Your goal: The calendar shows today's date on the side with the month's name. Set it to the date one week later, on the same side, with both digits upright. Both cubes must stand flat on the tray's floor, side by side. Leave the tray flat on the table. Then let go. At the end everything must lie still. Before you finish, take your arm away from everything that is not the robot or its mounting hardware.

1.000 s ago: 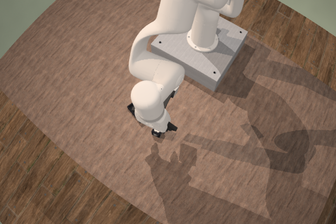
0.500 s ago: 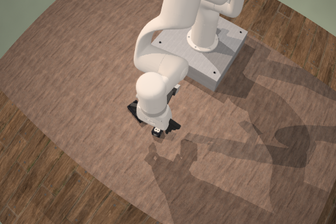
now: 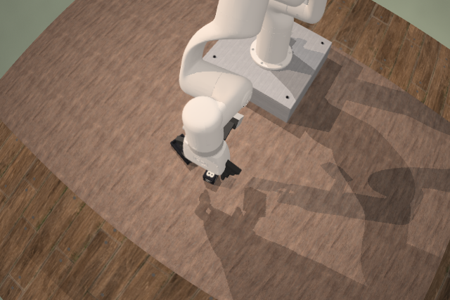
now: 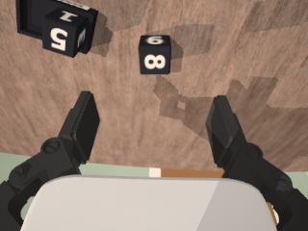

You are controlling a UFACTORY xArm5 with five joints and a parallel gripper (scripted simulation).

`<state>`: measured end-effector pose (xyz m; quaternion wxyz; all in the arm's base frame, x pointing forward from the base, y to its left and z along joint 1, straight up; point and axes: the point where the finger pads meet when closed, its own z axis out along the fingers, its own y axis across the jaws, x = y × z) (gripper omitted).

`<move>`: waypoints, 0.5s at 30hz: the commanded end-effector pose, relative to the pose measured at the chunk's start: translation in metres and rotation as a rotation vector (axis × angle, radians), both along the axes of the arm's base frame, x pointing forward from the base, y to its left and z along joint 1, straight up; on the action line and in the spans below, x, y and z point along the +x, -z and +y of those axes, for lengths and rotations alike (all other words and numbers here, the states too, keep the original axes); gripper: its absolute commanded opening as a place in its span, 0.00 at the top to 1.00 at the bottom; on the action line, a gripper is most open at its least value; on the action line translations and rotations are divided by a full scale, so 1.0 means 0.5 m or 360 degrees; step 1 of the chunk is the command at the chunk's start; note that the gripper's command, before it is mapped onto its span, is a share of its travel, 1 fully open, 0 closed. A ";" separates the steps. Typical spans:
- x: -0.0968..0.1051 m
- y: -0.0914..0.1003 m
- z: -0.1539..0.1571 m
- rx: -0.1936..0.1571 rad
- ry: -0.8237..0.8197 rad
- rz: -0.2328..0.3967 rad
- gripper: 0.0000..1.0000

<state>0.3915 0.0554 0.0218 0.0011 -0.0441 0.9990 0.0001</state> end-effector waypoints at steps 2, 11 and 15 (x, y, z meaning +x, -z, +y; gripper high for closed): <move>0.002 -0.003 0.000 0.0002 0.0313 -0.0005 0.00; 0.001 -0.004 -0.001 0.0004 0.0709 -0.0005 0.00; 0.000 -0.004 -0.001 0.0004 0.0910 -0.0005 0.00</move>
